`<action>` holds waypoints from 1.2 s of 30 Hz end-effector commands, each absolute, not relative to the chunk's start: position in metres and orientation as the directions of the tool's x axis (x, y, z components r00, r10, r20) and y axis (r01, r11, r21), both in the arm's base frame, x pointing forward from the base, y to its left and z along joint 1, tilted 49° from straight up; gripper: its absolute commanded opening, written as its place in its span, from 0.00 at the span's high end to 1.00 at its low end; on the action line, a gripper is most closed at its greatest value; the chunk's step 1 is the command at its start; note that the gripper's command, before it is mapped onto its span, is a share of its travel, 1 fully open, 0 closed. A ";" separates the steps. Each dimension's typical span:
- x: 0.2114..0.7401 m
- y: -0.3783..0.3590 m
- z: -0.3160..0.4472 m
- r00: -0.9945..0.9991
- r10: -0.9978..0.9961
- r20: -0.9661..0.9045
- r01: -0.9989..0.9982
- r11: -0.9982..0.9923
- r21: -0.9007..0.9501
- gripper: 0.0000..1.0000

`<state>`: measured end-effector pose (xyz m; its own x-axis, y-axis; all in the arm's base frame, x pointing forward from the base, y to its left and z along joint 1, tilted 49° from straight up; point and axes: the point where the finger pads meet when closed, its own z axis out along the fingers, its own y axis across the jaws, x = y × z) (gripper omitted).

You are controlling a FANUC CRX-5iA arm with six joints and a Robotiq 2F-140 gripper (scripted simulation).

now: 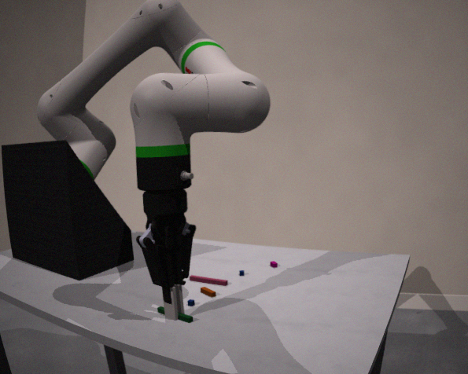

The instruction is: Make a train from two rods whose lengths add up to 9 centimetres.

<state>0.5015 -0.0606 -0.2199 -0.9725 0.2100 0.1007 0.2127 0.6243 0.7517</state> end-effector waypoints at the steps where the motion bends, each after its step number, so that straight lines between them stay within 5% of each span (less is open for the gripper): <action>1: 0.502 -0.061 -0.220 -0.972 0.210 0.101 0.213 0.624 0.751 0.97; 36: 0.492 -0.136 -0.155 -0.972 0.210 0.101 0.213 0.624 0.752 0.97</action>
